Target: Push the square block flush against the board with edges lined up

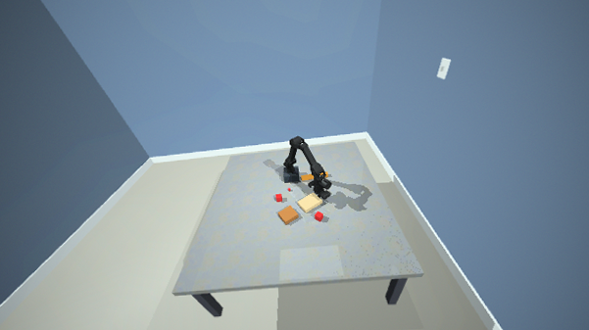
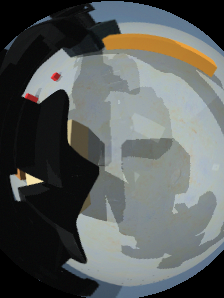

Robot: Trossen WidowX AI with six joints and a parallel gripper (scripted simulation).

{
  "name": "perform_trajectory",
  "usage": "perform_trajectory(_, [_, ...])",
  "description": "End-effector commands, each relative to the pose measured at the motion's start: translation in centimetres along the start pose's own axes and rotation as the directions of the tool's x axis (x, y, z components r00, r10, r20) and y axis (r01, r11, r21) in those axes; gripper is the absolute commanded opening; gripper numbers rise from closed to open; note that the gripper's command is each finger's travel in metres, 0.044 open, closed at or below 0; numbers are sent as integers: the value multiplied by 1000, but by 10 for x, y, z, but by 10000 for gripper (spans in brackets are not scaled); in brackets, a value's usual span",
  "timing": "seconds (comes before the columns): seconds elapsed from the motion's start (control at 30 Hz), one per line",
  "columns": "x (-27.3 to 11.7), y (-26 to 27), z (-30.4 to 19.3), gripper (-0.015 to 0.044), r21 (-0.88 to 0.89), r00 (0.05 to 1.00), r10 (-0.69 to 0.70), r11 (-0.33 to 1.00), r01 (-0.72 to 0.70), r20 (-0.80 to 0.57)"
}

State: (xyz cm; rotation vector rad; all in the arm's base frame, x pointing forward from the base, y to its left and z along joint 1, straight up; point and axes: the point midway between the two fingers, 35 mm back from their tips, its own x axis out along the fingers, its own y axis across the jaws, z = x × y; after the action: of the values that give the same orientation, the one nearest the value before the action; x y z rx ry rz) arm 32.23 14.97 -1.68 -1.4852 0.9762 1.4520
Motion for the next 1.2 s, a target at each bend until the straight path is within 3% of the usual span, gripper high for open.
perform_trajectory(0.0, [1,0,-9,0,3,1000,0,1000,0,-9])
perform_trajectory(1.17, [0,1,-40,0,3,1000,1,1000,0,-12])
